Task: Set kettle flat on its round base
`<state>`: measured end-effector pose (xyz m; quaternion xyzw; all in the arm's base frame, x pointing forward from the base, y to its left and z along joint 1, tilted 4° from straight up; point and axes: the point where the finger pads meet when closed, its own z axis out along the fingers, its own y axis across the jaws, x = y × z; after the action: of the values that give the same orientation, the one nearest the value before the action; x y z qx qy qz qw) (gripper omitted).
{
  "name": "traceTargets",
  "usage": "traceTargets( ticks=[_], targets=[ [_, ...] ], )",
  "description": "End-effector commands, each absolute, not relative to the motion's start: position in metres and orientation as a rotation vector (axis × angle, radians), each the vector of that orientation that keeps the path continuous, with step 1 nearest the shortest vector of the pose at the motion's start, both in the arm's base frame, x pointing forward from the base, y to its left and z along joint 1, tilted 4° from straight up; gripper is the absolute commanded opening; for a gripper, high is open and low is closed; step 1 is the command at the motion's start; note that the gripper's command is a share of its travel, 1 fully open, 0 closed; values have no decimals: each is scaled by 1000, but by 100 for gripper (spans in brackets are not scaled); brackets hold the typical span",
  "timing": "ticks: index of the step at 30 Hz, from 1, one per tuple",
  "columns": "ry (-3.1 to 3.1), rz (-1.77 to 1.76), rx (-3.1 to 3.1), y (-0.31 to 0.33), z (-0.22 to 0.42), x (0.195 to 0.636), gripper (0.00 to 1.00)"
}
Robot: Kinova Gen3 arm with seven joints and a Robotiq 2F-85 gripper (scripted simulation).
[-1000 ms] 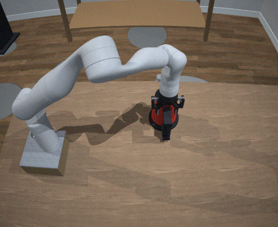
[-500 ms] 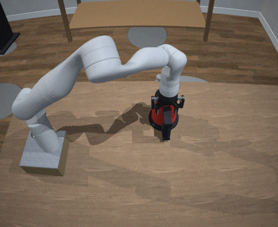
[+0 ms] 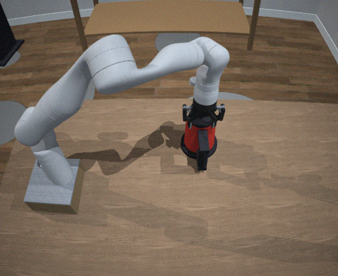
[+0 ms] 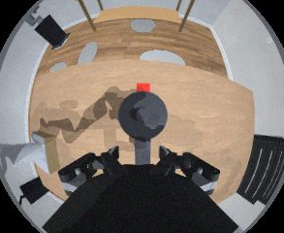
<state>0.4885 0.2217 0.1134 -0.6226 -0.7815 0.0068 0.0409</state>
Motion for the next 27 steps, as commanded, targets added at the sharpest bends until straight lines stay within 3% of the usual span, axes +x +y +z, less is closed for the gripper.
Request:
traceTargets(
  ticks=[1, 11, 27],
  targets=[
    [-2400, -9, -1926, 220, 144, 497, 80],
    [-2400, -9, -1926, 218, 206, 500, 80],
    [-2400, -10, -1926, 217, 214, 500, 80]
  ],
)
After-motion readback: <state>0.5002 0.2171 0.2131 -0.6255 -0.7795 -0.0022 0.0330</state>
